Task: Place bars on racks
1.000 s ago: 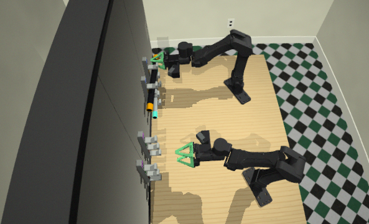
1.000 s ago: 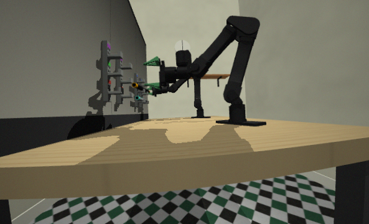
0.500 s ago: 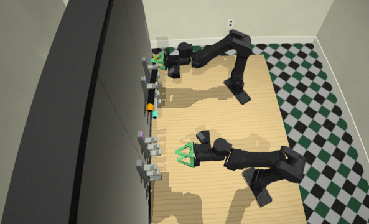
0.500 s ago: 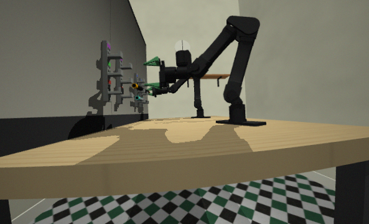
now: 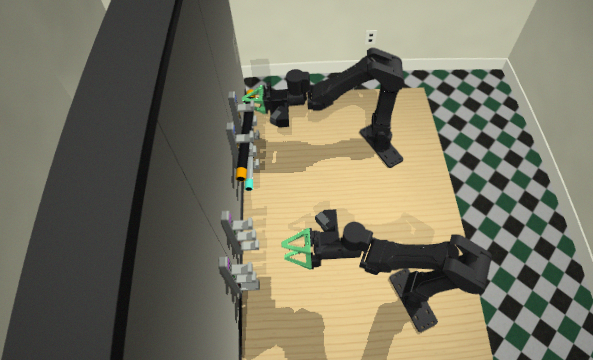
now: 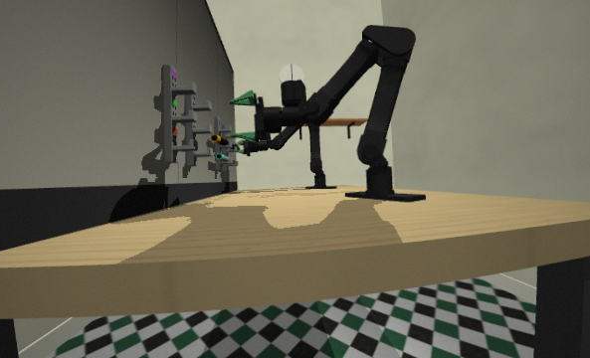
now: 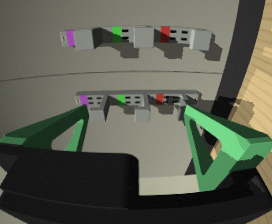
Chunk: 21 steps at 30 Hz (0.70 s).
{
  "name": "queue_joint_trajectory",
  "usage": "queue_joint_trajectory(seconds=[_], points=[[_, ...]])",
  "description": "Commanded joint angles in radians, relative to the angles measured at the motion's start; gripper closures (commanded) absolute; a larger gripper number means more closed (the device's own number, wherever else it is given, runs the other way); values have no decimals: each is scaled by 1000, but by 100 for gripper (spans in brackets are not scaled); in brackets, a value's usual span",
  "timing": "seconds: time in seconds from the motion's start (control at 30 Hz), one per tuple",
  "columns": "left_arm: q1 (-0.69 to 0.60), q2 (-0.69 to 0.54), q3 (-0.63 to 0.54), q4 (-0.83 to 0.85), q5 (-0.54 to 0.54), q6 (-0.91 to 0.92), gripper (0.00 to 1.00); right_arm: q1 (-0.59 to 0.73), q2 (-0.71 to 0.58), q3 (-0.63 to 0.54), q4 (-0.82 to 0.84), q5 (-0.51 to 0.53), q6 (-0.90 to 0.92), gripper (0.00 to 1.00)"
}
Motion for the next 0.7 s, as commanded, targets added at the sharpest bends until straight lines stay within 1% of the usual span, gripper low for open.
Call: queue_joint_trajectory(seconds=[0.0, 0.67], points=[[8, -27, -7, -1, 5, -1, 0, 10, 3, -7, 58, 11, 34, 100], [8, -27, -7, -1, 5, -1, 0, 10, 17, -22, 88, 11, 34, 100]])
